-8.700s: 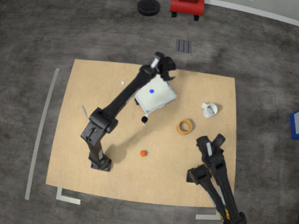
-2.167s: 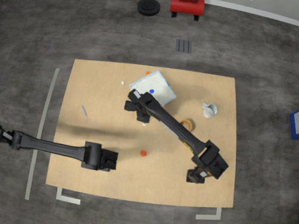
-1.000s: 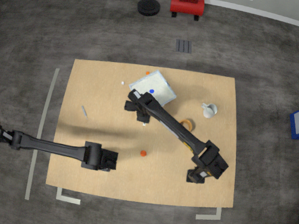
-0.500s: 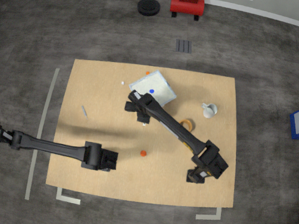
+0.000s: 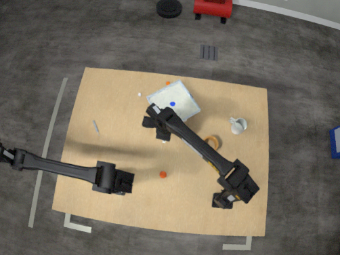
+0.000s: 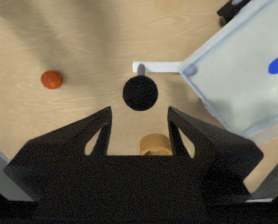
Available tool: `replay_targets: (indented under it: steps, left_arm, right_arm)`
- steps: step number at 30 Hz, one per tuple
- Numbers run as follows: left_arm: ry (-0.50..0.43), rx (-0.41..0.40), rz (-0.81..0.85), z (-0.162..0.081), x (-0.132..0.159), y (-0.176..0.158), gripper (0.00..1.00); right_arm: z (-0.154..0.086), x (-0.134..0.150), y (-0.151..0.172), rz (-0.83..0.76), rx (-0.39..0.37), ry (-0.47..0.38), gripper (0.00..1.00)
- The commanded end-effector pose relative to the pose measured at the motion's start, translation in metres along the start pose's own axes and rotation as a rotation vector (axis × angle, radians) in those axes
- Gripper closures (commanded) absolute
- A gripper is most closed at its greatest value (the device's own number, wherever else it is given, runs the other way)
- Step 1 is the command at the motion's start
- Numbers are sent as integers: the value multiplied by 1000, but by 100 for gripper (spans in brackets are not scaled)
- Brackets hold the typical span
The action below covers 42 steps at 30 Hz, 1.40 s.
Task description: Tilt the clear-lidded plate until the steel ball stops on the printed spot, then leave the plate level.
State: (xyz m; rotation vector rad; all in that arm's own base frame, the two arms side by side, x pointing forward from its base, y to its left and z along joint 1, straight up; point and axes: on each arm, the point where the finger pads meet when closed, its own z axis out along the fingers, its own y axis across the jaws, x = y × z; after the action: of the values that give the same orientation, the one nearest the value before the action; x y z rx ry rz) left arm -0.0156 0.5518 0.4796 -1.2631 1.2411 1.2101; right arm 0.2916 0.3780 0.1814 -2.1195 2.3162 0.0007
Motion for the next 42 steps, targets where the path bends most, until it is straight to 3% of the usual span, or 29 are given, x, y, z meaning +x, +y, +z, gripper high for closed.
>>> replay_targets:
  steps: [1,42]
  left_arm:
    - [-52,-18,-10,-8,-20,9,0]
    - [-52,-18,-10,-8,-20,9,0]
  right_arm:
    - [5,0,-6,-5,3,-4,43]
    - [8,-1,-7,-5,6,-8,43]
